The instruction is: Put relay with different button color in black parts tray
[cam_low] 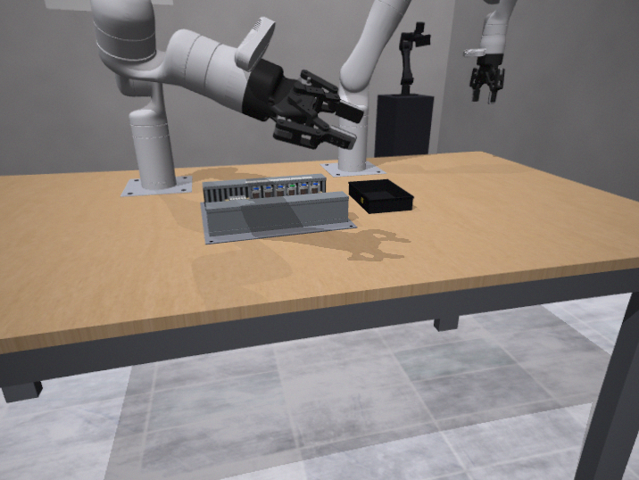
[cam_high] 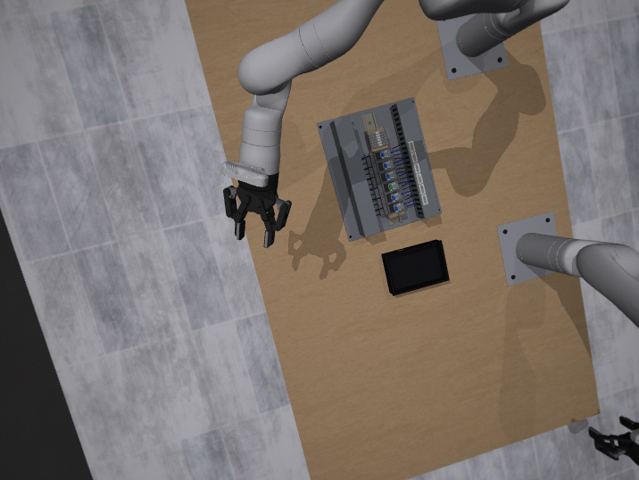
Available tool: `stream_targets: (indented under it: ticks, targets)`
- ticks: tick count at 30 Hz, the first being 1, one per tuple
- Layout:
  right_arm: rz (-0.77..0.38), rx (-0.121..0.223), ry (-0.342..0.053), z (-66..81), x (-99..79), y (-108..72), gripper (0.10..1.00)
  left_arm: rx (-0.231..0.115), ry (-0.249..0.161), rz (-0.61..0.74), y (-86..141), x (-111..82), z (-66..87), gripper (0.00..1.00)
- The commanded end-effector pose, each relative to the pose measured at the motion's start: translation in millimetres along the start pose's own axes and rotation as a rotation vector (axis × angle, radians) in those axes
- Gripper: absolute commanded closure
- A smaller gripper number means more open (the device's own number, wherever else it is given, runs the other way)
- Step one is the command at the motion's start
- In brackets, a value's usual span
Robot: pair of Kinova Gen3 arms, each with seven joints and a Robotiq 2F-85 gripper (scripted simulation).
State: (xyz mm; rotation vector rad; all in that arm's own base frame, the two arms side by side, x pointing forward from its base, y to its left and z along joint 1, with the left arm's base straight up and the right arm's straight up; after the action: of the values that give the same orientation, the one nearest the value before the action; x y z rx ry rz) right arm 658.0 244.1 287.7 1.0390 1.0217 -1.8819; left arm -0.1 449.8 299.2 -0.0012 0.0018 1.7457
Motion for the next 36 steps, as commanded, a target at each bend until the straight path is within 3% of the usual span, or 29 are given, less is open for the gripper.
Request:
stream_targets:
  ticks: [1,22,36]
  targets:
    - [0.002,0.0,0.002,0.5,-1.7,-0.5,0.448,-0.001,-0.002,0.0,0,0.2,0.8,0.001]
    - [0.009,-0.007,-0.021,-3.3,1.7,-6.8,0.448,-0.001,-0.002,0.0,0,0.2,0.8,0.001]
    - [0.032,-0.026,-0.089,-13.6,12.2,-25.7,0.448,-0.001,-0.002,0.0,0,0.2,0.8,0.001]
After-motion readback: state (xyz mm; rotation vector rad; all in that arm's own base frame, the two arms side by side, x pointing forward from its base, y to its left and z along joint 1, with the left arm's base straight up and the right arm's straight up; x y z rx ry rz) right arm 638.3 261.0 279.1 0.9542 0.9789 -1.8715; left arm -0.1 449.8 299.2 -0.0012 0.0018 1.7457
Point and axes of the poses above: on each arm, the point where the finger pads meet when closed, its own z axis back along the fingers, its own y axis across the jaws, x = y × z, the point moved 10 cm from there along z, back along the fingers, and after that the axes turned 10 degrees about z, right-handed, at the moved point
